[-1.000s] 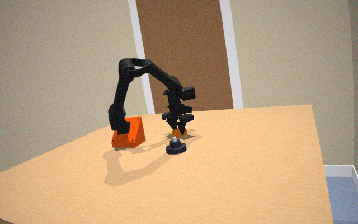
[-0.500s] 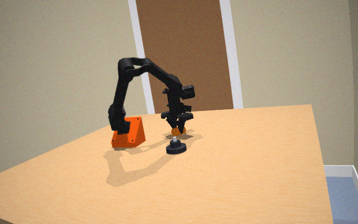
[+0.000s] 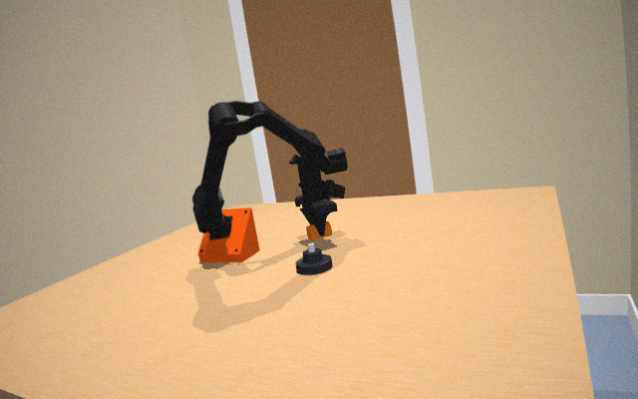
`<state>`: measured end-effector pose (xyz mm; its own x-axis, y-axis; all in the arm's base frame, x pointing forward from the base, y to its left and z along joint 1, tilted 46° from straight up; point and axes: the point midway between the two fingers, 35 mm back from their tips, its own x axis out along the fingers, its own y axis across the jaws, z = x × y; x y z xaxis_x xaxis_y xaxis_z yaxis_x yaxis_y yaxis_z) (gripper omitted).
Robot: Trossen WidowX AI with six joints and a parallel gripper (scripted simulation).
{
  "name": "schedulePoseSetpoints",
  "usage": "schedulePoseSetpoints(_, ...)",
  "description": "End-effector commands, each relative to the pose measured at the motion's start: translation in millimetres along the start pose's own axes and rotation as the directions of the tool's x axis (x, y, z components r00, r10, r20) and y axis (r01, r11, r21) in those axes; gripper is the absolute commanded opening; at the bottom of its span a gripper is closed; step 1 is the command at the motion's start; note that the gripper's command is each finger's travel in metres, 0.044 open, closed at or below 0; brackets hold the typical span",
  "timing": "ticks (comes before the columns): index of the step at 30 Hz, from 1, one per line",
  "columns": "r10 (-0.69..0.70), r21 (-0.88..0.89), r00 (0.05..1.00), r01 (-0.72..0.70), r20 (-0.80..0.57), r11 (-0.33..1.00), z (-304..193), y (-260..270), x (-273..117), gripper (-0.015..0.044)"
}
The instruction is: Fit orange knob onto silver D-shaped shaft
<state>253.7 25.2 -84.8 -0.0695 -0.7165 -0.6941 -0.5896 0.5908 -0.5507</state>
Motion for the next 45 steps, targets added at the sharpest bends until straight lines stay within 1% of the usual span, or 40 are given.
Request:
schedulePoseSetpoints(1,0.005,0.133,1.000,-0.005,0.000,0.991,0.0,1.1,-1.0,0.0179)
schedulePoseSetpoints(3,0.005,0.179,1.000,-0.005,0.000,0.984,0.0,1.1,-1.0,0.0179)
schedulePoseSetpoints(10,0.005,0.208,1.000,-0.005,0.000,0.978,0.0,1.1,-1.0,0.0179)
schedulePoseSetpoints(17,0.005,0.433,1.000,-0.005,0.000,0.901,0.0,1.1,-1.0,0.0179)
schedulePoseSetpoints(24,0.005,0.634,1.000,-0.004,0.000,0.774,0.0,1.1,-1.0,0.0179)
schedulePoseSetpoints(32,0.005,0.669,1.000,-0.004,0.000,0.743,0.0,1.1,-0.9,0.0179)
schedulePoseSetpoints(38,0.005,0.805,1.000,-0.003,0.000,0.593,0.0,1.1,-0.9,0.0179)
schedulePoseSetpoints(45,0.005,0.925,1.000,-0.002,0.000,0.380,0.0,1.1,-0.9,0.0179)
